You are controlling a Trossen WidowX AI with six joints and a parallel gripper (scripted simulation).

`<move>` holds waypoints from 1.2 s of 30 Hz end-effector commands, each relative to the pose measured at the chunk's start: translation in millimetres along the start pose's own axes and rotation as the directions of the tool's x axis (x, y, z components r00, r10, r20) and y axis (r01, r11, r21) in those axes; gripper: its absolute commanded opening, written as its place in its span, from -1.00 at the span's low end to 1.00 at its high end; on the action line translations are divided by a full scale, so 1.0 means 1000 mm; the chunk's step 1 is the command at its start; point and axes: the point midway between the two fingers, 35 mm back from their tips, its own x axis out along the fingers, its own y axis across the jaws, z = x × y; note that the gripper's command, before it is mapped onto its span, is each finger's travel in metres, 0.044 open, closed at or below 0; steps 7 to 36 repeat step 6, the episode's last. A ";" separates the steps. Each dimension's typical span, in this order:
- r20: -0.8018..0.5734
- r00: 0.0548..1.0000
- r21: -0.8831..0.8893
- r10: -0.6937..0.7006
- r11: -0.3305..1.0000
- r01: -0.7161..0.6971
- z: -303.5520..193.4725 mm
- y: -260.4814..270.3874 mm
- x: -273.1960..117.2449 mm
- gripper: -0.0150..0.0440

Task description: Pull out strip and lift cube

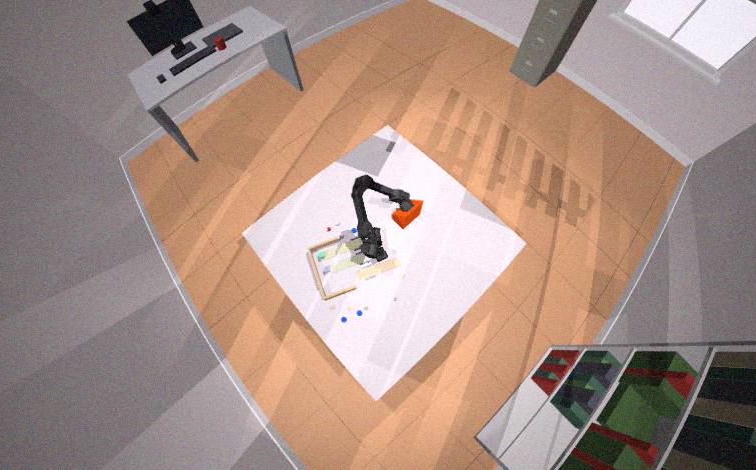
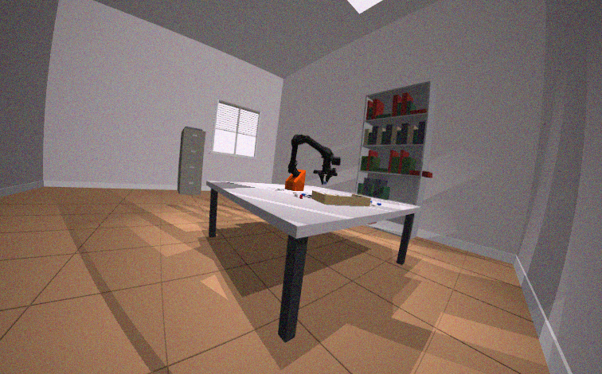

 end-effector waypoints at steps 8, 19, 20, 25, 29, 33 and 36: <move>-0.002 1.000 0.005 0.004 1.000 -0.004 -0.001 0.001 -0.001 -0.49; -0.002 1.000 0.005 0.004 1.000 -0.004 -0.001 0.001 -0.001 -0.49; -0.002 1.000 0.005 0.004 1.000 -0.004 -0.001 0.001 -0.001 -0.49; -0.002 1.000 0.005 0.004 1.000 -0.004 -0.001 0.001 -0.001 -0.49; -0.002 1.000 0.005 0.004 1.000 -0.004 -0.001 0.001 -0.001 -0.49; -0.002 1.000 0.005 0.004 1.000 -0.004 -0.001 0.001 -0.001 -0.49; -0.002 1.000 0.005 0.004 1.000 -0.004 -0.001 0.001 -0.001 -0.49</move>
